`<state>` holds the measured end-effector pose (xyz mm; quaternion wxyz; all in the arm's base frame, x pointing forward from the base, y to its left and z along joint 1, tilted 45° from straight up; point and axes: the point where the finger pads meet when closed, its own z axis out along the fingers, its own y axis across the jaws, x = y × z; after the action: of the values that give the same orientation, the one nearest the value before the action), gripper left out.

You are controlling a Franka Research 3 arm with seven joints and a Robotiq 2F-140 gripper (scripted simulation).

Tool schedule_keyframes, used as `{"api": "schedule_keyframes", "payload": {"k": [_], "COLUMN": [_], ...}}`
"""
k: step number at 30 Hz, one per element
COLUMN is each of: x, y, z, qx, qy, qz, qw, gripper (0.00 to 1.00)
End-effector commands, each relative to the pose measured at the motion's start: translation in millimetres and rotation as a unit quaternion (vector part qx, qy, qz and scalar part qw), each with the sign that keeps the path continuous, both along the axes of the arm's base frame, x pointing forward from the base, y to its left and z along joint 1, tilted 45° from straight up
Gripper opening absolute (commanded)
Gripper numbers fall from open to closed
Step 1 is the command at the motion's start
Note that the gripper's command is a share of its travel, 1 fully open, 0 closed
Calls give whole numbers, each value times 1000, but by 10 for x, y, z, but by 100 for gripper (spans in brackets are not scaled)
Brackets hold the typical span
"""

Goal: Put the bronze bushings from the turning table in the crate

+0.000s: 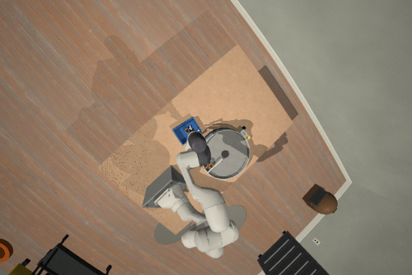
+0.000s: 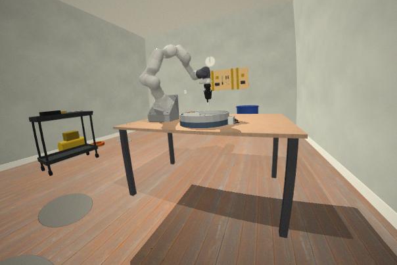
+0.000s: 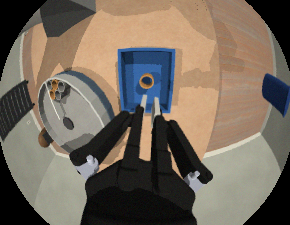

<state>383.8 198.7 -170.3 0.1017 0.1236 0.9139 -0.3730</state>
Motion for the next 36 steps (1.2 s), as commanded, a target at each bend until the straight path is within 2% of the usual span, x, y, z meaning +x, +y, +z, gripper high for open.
{"api": "schedule_keyframes", "payload": {"k": [1, 7, 16, 18, 22, 33, 35, 36], "x": [34, 223, 553, 553, 688, 892, 892, 930], "y": [-15, 46, 176, 176, 238, 341, 341, 360], "z": [58, 327, 899, 899, 1189, 1738, 1738, 1860], "qx": [-6, -17, -42, -42, -56, -86, -86, -93], "qy": [11, 27, 62, 62, 81, 118, 118, 127], "qz": [19, 69, 166, 166, 211, 290, 290, 307], "qw": [1000, 997, 983, 983, 973, 946, 946, 939], "gripper": [10, 10, 10, 10, 10, 10, 10, 10]}}
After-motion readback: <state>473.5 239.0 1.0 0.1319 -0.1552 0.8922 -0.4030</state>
